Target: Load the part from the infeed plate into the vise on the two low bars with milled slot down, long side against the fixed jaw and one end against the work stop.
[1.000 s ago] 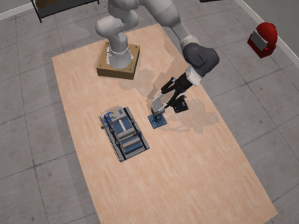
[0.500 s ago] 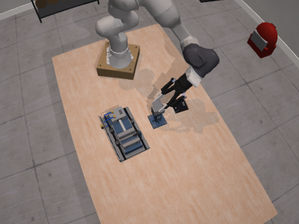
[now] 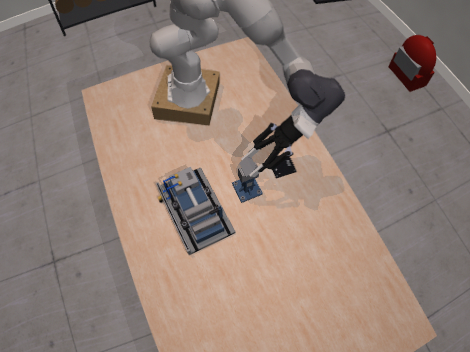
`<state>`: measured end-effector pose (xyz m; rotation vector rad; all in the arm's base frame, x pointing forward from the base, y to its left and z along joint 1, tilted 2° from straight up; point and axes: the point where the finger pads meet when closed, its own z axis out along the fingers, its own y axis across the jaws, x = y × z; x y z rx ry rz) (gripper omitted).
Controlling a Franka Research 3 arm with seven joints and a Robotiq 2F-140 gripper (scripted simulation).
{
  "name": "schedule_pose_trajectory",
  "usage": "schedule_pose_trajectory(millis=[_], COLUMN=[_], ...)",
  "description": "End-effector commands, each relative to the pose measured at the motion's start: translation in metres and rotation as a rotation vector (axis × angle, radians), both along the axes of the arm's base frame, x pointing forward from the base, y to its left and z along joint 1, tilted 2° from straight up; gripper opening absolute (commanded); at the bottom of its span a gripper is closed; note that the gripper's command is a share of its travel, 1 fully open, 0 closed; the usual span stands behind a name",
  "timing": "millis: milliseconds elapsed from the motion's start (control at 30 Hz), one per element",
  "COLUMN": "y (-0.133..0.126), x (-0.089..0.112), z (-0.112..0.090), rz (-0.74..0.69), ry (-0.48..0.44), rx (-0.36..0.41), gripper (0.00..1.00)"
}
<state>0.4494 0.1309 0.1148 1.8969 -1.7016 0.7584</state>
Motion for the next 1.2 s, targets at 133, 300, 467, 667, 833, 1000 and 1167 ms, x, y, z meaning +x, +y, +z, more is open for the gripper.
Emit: schedule_pose_trajectory(millis=[133, 300, 467, 667, 833, 1000, 1167], y=[0.0016, 0.0019, 0.0021, 0.0024, 0.0026, 0.0027, 0.0028], x=[0.0028, 0.0030, 0.0031, 0.0033, 0.0034, 0.0034, 0.0035], z=[-0.0011, -0.0026, -0.0034, -0.0047, -0.0055, -0.0059, -0.0064], rz=[-0.002, -0.002, -0.002, -0.002, -0.002, -0.002, -0.002], ry=[-0.010, -0.010, -0.010, -0.010, -0.010, -0.010, -0.010], rx=[0.001, 0.001, 0.001, 0.001, 0.001, 0.001, 0.001], gripper=[0.00, 0.00, 0.00, 0.00, 0.00, 0.00, 0.00])
